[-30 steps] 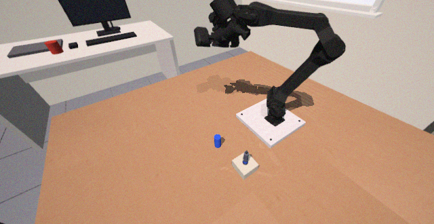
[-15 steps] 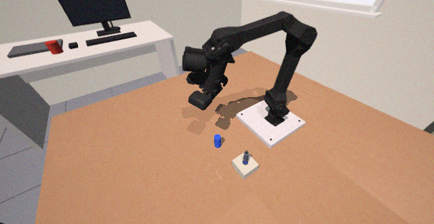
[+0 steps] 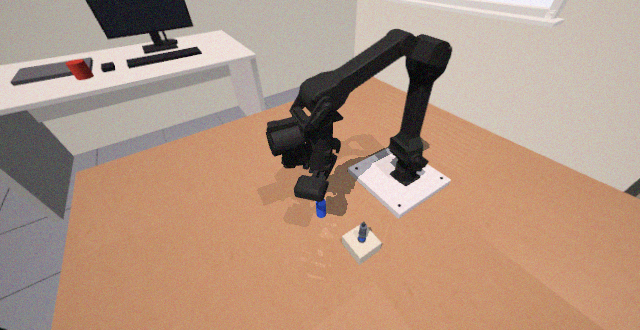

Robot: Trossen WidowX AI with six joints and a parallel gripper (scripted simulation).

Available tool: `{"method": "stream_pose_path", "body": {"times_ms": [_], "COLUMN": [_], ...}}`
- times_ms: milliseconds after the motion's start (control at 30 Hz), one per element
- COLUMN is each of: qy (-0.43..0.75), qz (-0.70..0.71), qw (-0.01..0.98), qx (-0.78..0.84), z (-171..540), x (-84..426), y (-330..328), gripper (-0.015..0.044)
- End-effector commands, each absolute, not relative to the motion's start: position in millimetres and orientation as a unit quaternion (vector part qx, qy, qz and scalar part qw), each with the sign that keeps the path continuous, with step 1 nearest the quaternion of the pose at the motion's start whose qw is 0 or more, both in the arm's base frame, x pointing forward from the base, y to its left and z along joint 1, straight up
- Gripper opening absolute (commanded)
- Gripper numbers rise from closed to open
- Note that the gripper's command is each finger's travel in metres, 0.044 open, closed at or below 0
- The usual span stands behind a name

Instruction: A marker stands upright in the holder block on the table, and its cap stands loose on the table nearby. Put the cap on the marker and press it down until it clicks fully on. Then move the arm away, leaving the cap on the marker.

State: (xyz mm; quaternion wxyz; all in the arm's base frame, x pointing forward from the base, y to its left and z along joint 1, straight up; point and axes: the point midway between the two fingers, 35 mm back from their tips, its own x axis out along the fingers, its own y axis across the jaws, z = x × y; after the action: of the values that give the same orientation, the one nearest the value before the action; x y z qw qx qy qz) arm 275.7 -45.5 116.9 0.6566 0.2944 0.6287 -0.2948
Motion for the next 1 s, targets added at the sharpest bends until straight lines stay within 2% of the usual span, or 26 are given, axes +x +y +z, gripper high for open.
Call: {"method": "stream_pose_path", "body": {"times_ms": [0,967], "qy": [0.635,0.635], "qz": [-0.294,-0.294], "qw": [0.651,0.651], "qx": [0.294,0.294], "z": [103,56], "x": [276,280], "y": [-44,-46], "gripper": [0.0235,0.0235]}}
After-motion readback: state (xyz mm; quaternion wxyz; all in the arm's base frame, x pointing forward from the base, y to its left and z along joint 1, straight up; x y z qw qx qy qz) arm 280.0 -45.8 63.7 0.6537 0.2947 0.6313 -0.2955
